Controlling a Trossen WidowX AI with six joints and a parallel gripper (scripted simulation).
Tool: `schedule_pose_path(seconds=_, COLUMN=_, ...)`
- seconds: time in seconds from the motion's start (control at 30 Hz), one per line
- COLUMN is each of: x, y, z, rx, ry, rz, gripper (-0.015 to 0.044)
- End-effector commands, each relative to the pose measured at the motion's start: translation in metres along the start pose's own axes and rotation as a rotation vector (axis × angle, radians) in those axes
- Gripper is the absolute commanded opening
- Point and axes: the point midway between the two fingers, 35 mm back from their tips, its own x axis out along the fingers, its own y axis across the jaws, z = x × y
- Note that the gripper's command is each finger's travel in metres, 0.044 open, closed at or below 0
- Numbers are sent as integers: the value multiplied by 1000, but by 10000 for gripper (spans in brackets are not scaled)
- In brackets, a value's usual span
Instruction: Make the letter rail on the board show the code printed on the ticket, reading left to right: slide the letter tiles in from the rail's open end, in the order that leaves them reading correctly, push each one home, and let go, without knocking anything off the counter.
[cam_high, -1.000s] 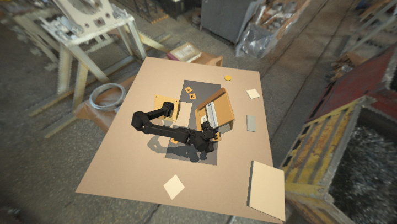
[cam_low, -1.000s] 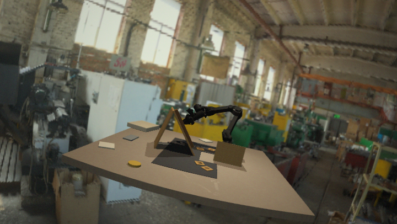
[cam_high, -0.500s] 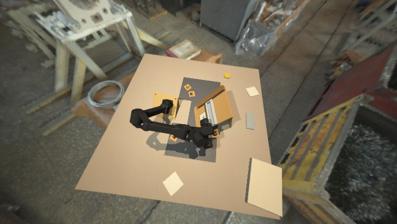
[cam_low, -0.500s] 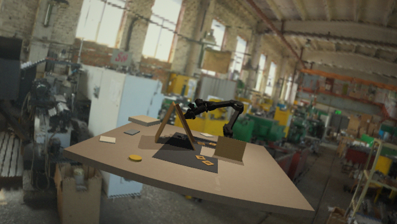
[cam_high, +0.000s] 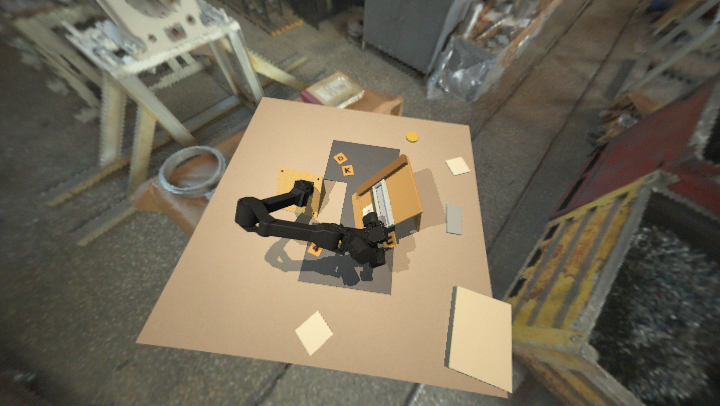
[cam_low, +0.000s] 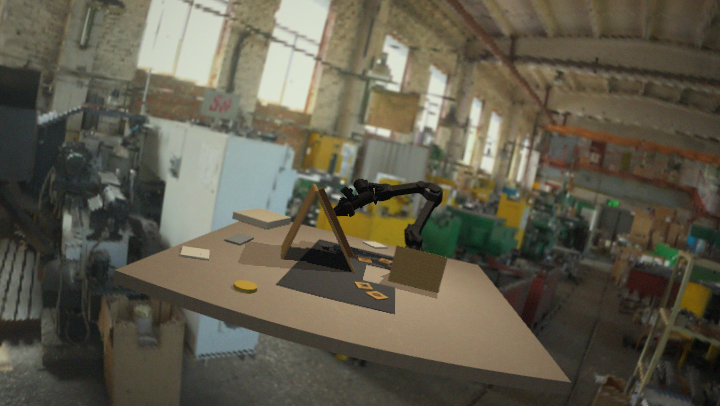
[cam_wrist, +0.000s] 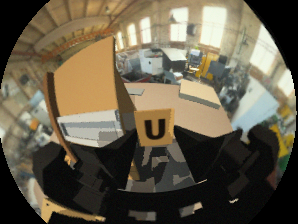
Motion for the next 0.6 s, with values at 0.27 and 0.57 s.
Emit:
schedule_pose_path(seconds=0.27, x=1, y=7, z=-2, rx=3, ry=5, rz=1, gripper=0)
schedule_pose_path(seconds=0.57, x=1, y=12, z=-2, rx=3, ry=5, rz=2, gripper=0)
